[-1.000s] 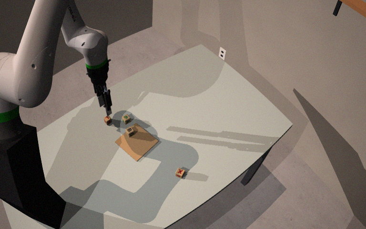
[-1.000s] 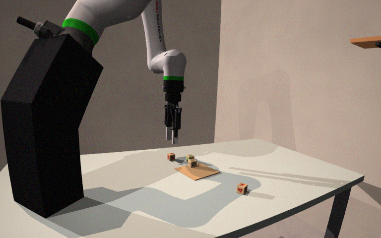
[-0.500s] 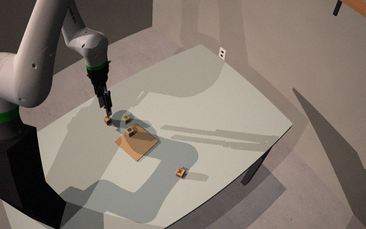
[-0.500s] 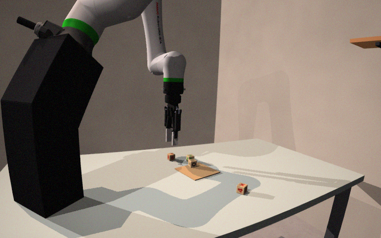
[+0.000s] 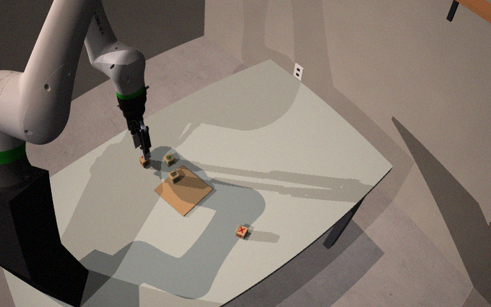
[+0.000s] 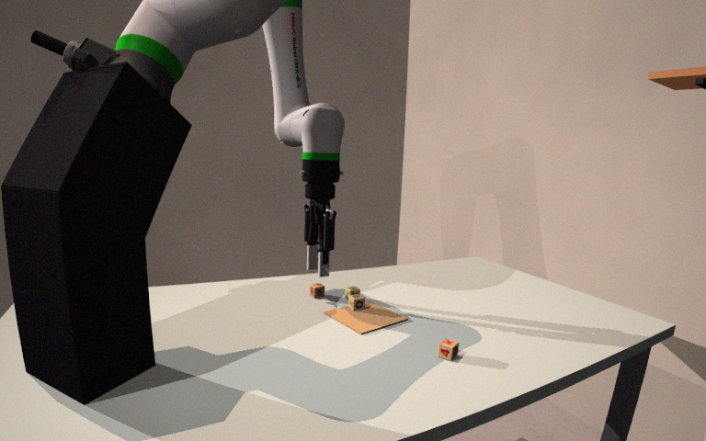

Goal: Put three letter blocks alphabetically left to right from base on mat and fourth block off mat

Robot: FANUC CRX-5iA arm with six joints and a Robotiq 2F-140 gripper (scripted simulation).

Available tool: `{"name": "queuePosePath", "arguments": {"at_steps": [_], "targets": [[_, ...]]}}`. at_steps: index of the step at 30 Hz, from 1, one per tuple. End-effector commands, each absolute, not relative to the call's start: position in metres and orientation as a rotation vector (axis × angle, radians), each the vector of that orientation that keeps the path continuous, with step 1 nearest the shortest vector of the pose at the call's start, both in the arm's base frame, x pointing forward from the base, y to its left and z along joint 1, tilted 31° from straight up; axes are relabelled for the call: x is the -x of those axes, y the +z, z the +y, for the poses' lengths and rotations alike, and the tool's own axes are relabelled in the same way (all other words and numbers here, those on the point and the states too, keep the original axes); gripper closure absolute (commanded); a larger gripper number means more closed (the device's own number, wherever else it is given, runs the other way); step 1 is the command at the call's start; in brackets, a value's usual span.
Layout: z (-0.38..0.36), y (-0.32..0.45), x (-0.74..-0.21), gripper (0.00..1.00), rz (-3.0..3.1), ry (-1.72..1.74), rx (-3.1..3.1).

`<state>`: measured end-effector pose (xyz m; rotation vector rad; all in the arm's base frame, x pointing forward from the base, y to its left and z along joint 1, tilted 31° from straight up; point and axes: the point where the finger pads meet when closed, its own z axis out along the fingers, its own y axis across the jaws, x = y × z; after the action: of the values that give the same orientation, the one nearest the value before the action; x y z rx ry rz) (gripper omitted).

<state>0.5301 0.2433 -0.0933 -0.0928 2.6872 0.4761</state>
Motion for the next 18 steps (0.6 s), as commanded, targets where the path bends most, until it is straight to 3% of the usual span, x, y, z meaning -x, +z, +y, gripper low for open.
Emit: {"name": "queuePosePath", "arguments": {"at_steps": [1, 18], "targets": [[0.245, -0.097, -0.532, 0.6, 2.687, 0.477, 0.093], [0.251, -0.111, -0.538, 0.6, 2.687, 0.477, 0.093]]}}
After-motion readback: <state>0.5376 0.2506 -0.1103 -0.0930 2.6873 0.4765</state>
